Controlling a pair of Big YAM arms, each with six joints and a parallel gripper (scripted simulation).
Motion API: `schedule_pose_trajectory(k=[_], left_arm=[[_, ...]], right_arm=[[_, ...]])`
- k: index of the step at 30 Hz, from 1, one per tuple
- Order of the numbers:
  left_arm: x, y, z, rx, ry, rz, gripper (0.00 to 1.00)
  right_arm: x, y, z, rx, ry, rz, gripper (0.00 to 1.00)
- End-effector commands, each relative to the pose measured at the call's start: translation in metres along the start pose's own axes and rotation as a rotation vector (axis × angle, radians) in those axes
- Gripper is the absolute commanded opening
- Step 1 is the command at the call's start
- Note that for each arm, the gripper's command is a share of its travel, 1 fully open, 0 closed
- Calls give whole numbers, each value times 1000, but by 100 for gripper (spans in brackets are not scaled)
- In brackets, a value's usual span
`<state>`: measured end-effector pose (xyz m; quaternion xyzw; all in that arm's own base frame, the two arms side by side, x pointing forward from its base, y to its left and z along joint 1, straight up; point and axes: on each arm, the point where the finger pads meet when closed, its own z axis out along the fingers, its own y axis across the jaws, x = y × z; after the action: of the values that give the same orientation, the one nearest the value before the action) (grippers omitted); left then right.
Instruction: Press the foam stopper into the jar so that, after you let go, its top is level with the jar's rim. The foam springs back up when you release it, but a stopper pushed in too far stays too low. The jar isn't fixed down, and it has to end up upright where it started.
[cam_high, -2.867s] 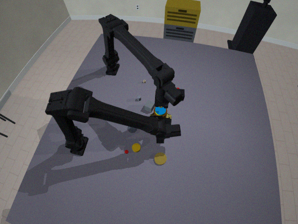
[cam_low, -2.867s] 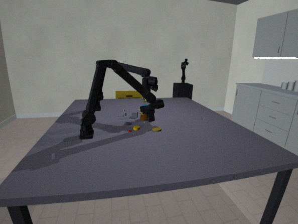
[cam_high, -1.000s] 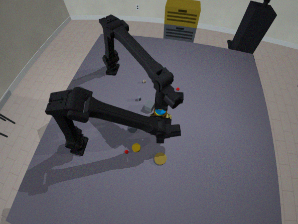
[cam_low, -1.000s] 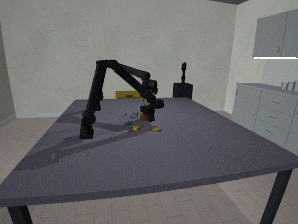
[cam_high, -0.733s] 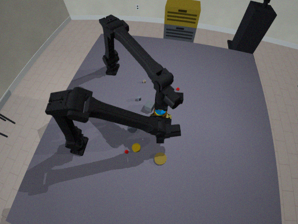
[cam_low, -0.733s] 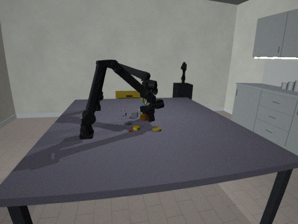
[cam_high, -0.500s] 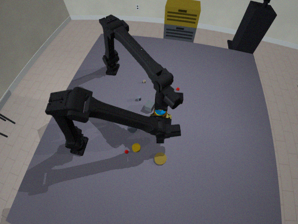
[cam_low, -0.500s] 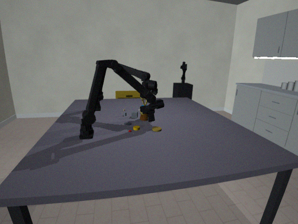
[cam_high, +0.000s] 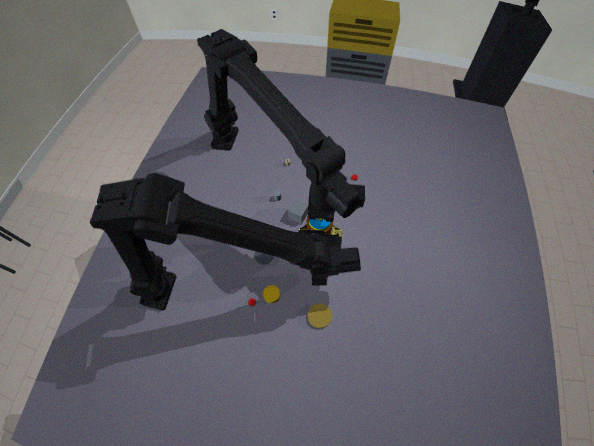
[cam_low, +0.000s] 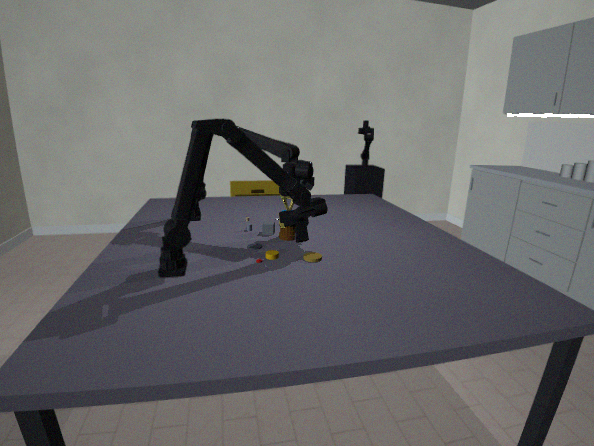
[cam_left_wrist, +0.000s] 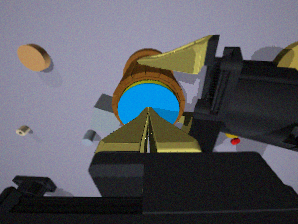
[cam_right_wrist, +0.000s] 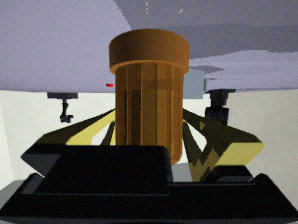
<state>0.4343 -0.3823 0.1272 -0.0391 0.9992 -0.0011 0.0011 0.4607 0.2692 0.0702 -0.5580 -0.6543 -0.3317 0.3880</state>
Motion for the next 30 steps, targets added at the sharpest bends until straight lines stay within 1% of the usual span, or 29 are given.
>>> schedule_pose_trajectory(k=[1,4,9,10,11,13,16,17,18,22,24,28,30], left_arm=[[-5,2,22,-20,17,-15,0],[1,7,31,-34,31,-15,0],[-1,5,29,-29,26,-15,0],[1,8,34,-36,33,-15,0],[-1,6,32,-32,28,-15,0],[1,8,35,-37,34,-15,0],[0,6,34,-33,30,-15,0],[-6,-2,24,-14,11,-8,0],[1,8,37,-37,34,-15,0],[-1,6,36,-33,29,-15,0],[1,8,40,-38,35,-15,0],[-1,6,39,-34,30,-15,0],[1,8,43,-39,36,-15,0]], right_arm=[[2,-6,-1,5,-6,-2,64],[2,-6,-1,5,-6,-2,64],[2,-6,-1,5,-6,-2,64],[2,-6,-1,5,-6,-2,64],[2,-6,-1,5,-6,-2,64],[2,-6,-1,5,-6,-2,64],[2,-6,-1,5,-6,-2,64],[2,-6,-1,5,-6,-2,64],[2,-6,-1,5,-6,-2,64],[2,-6,-1,5,-6,-2,64],[2,-6,-1,5,-6,-2,64],[2,-6,-1,5,-6,-2,64],[2,-6,-1,5,-6,-2,64]])
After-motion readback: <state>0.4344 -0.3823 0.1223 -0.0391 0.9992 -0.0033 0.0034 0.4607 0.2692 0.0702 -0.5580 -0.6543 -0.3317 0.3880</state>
